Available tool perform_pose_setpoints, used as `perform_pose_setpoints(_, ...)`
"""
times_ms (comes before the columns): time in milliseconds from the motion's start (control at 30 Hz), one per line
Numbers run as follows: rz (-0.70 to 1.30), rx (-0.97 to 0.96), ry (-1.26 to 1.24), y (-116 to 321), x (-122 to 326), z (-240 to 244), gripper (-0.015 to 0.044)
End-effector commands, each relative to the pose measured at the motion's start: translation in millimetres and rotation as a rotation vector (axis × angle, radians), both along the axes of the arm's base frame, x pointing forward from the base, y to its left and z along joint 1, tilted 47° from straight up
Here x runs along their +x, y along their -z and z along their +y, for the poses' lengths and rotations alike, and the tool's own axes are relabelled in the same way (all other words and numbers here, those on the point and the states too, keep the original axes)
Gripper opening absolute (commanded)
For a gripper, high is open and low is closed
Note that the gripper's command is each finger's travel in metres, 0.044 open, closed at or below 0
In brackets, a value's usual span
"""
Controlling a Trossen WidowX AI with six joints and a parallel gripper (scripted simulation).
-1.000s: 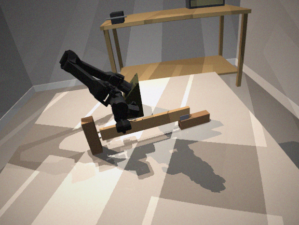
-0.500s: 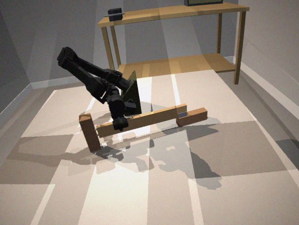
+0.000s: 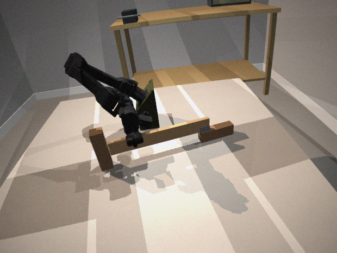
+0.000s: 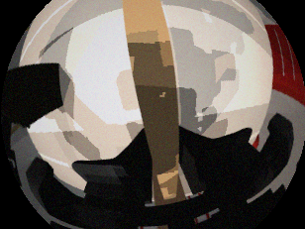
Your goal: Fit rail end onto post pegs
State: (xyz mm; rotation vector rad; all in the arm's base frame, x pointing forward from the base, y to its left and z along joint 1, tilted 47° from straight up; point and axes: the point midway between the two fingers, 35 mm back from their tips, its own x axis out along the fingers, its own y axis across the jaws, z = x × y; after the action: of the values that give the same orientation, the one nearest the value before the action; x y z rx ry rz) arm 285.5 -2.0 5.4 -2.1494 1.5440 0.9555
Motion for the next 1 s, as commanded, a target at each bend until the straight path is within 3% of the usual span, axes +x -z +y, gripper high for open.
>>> perform_pose_setpoints(0,-0.003,0.001,-0.006,-2.4,1.8,0.7,0.0)
perform_pose_setpoints(533,-0.003,0.001,-0.006,-5.9,3.4,-2.2,0.0)
perform_pose_setpoints(967,0.0,0.0,0.0,-3.6,1.6,-3.0,0.0341)
